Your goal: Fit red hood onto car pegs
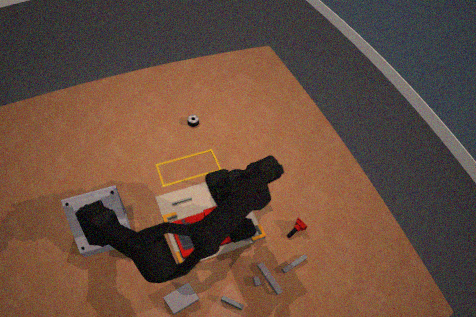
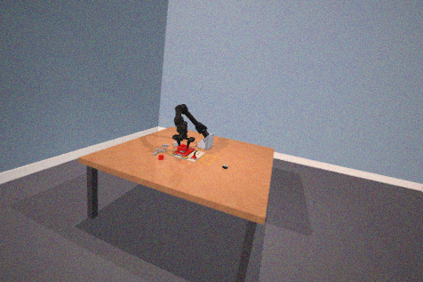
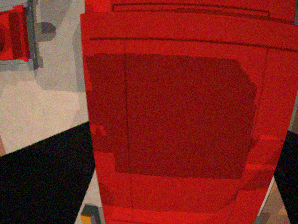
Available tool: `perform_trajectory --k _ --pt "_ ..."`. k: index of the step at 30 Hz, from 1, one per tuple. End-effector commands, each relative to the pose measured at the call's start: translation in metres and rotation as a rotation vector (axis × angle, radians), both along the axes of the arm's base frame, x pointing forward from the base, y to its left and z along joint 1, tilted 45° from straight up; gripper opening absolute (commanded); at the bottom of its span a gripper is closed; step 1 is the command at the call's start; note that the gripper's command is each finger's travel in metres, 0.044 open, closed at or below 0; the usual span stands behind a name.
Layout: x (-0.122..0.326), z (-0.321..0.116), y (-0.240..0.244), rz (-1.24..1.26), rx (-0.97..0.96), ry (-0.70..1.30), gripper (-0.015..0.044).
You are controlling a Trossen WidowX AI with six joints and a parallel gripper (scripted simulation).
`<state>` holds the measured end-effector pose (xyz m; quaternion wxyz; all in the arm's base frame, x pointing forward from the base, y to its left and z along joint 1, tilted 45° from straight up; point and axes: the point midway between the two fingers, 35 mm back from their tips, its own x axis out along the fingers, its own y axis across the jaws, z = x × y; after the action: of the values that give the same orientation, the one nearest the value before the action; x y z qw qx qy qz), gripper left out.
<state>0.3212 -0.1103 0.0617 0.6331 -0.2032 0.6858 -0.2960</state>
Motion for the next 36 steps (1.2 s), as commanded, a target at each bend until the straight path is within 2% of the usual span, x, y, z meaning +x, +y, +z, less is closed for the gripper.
perform_trajectory --k 1,36 --pt "0.0002 -0.0005 -0.0001 0.006 -0.002 0.001 0.0" --pt "0.0003 -0.0026 -0.0038 0.006 -0.002 0.001 0.0"
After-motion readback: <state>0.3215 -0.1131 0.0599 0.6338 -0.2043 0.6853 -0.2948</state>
